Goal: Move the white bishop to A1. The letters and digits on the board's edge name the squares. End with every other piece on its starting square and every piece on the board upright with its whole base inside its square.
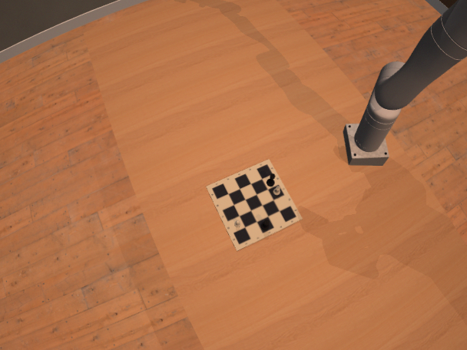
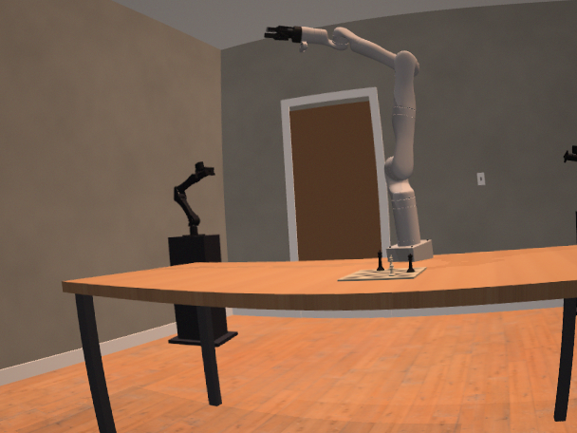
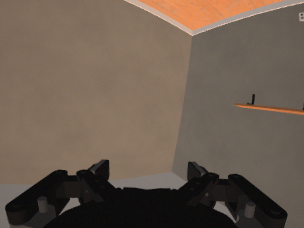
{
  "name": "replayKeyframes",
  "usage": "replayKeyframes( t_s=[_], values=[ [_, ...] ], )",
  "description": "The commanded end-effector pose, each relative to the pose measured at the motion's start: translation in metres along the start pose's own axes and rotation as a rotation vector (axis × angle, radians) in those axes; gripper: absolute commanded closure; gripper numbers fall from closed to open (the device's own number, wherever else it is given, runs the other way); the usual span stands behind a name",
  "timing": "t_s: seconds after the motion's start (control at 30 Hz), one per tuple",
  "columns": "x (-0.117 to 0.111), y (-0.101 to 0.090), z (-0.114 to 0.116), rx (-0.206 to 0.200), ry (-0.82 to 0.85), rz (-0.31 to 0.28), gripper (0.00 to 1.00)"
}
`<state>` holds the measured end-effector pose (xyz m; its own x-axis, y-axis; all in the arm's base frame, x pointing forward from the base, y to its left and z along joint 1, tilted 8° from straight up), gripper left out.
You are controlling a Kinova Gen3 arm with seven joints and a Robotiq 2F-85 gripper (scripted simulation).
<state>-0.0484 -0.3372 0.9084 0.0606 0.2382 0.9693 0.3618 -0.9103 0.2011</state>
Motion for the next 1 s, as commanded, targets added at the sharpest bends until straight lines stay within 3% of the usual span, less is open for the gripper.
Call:
replayKeyframes(
  t_s=[0.0,0.03,0.07,0.17,0.27,0.37,0.43,0.53,0.63,0.73,0.77,0.8,0.83,0.93,0.97],
  values=[
    [-0.027,0.038,0.022,0.035,0.008,0.081,0.0],
    [-0.027,0.038,0.022,0.035,0.008,0.081,0.0],
    [-0.04,0.055,0.038,0.061,0.019,0.123,0.0],
    [-0.055,0.071,0.053,0.087,0.031,0.166,0.0],
    [-0.086,0.101,0.084,0.135,0.057,0.257,0.0],
    [-0.086,0.101,0.084,0.135,0.057,0.257,0.0],
    [-0.121,0.129,0.114,0.178,0.087,0.352,0.0],
    [-0.139,0.141,0.128,0.198,0.102,0.4,0.0],
    [-0.177,0.163,0.157,0.234,0.135,0.501,0.0],
    [-0.197,0.172,0.17,0.25,0.152,0.552,0.0],
    [-0.217,0.18,0.183,0.265,0.17,0.603,0.0],
    [-0.217,0.18,0.183,0.265,0.17,0.603,0.0],
    [-0.238,0.188,0.196,0.278,0.188,0.655,0.0],
    [-0.238,0.188,0.196,0.278,0.188,0.655,0.0],
    [-0.259,0.194,0.209,0.29,0.206,0.708,0.0]
  ],
)
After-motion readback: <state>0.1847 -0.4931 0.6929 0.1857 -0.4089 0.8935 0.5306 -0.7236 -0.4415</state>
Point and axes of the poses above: the point where the finger pads meet when closed, its own y axis out along the fingers, its own z axis across the jaws, x = y × z, the point moved 8 cm from there along -y, back along the fingers, and after that the axes turned 5 degrees about -y, right-handed, at the moved point
